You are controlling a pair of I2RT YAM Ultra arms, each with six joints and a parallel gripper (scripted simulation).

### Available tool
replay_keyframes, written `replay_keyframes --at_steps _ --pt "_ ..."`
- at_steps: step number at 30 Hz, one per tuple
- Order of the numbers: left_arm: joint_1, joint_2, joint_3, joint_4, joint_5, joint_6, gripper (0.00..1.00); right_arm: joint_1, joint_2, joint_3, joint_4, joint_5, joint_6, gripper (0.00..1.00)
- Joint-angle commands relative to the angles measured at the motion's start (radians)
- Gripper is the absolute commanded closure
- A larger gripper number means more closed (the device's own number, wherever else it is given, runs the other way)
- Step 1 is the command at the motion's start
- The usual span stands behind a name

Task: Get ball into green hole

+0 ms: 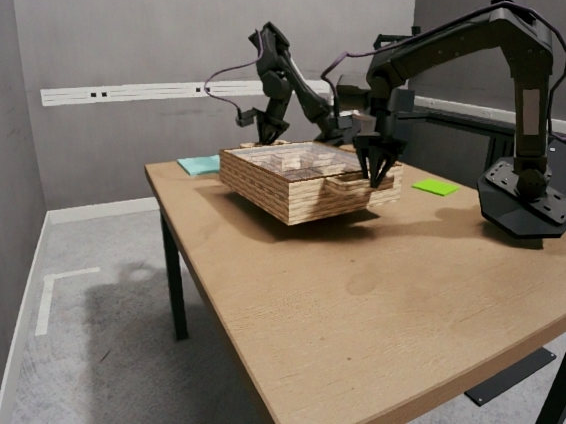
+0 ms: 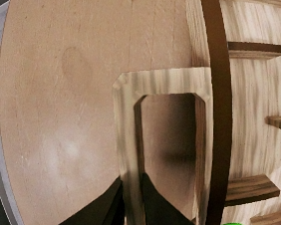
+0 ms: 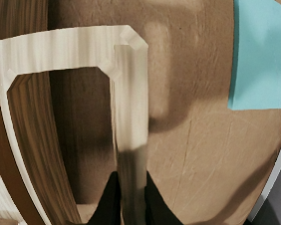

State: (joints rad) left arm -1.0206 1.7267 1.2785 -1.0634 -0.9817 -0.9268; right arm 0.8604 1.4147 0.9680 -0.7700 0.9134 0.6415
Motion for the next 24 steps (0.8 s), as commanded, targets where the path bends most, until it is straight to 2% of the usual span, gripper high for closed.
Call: replay_keyframes --at_steps 1,4,7,8,10,18,20,21,24 --pt "-0.079 -0.04 0.011 0.228 0.048 0.076 1.0 0.096 0.014 0.072 0.099 -0.044 -0.009 1.0" --pt "-0.059 -0.057 -0.018 0.286 0.059 0.113 1.0 0.118 0.025 0.092 0.049 -0.009 0.043 1.0" --pt "-0.054 -0.06 -0.033 0.268 0.053 0.099 1.0 0.122 0.016 0.093 0.08 -0.032 0.009 1.0" --pt "-0.047 -0.073 -0.044 0.318 0.08 0.14 1.0 0.131 0.045 0.122 -0.002 -0.001 0.076 1.0" --pt "-0.029 -0.082 -0.051 0.316 0.117 0.156 1.0 0.132 0.067 0.162 -0.075 -0.02 0.094 1.0" --pt "-0.031 -0.037 0.009 0.218 0.117 0.109 1.0 0.114 0.072 0.184 -0.013 -0.077 0.031 1.0" --pt "-0.045 -0.034 0.018 0.21 0.082 0.082 1.0 0.109 0.056 0.173 0.045 -0.069 0.002 1.0" --pt "-0.05 -0.039 0.01 0.234 0.071 0.089 1.0 0.106 0.071 0.097 0.057 -0.057 0.01 1.0" --pt "-0.05 -0.031 0.011 0.231 0.087 0.097 1.0 0.101 0.067 0.113 0.036 -0.062 0.016 1.0"
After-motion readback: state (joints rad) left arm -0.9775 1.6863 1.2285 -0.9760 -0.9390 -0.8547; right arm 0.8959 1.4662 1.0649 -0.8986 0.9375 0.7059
